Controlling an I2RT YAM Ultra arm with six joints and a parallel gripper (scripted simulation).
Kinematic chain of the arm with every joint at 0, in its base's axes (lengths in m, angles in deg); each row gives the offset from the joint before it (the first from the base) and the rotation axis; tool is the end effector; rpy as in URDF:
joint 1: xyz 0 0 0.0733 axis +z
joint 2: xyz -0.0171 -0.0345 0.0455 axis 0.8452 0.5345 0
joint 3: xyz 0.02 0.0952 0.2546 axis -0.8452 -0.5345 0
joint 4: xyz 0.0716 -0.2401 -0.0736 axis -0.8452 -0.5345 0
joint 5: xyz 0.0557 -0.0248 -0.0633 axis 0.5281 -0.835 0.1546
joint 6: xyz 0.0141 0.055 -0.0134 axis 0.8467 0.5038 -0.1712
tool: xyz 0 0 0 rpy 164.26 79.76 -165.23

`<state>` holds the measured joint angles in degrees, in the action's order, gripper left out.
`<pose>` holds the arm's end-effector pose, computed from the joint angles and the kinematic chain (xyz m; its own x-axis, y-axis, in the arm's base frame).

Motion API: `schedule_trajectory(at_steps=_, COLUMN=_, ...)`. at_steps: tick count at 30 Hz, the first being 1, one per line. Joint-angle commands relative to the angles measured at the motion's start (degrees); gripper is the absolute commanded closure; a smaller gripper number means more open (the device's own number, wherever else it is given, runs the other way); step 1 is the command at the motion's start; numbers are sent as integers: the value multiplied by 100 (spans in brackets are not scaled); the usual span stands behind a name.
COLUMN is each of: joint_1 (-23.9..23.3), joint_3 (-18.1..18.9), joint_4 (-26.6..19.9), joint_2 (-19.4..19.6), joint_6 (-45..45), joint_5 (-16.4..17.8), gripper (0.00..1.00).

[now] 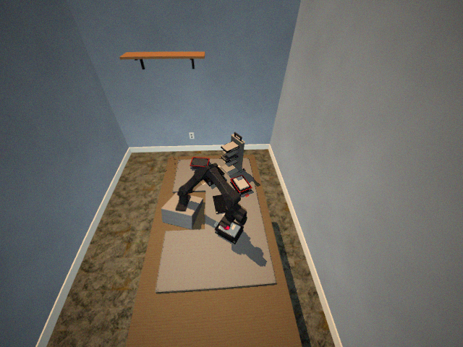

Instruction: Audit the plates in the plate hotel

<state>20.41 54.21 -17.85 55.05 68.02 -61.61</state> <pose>0.3347 -0.2370 0.1362 -0.8806 0.4603 0.1126 0.4697 0.8163 0.3363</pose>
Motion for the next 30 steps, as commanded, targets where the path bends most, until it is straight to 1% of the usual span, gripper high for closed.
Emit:
schedule_trajectory(at_steps=1, joint_1=32, joint_3=-149, joint_4=201, joint_2=72, joint_6=60, joint_5=32, gripper=0)
schedule_trajectory(at_steps=5, joint_1=21, joint_3=-186, joint_4=316, joint_2=-11, joint_6=84, joint_5=38, gripper=0)
schedule_trajectory(at_steps=11, joint_1=84, joint_3=-360, joint_4=486, joint_2=95, joint_6=120, joint_5=45, gripper=0)
schedule_trajectory(at_steps=13, joint_1=84, joint_3=-360, joint_4=486, joint_2=95, joint_6=120, joint_5=45, gripper=0)
schedule_trajectory(at_steps=14, joint_1=16, joint_3=-150, joint_4=518, joint_2=-89, joint_6=126, joint_5=42, gripper=0)
schedule_trajectory(at_steps=16, joint_1=64, joint_3=-410, joint_4=567, joint_2=-28, joint_6=138, joint_5=47, gripper=0)
schedule_trajectory(at_steps=19, joint_1=118, joint_3=-483, joint_4=653, joint_2=146, joint_6=157, joint_5=43, gripper=0)
schedule_trajectory(at_steps=24, joint_1=130, joint_3=-510, joint_4=792, joint_2=82, joint_6=188, joint_5=57, gripper=0)
schedule_trajectory(at_steps=25, joint_1=139, joint_3=-587, joint_4=818, joint_2=103, joint_6=194, joint_5=59, gripper=0)
schedule_trajectory(at_steps=27, joint_1=163, joint_3=-633, joint_4=875, joint_2=197, joint_6=207, joint_5=53, gripper=0)
schedule_trajectory(at_steps=30, joint_1=172, joint_3=-653, joint_4=903, joint_2=218, joint_6=213, joint_5=54, gripper=0)
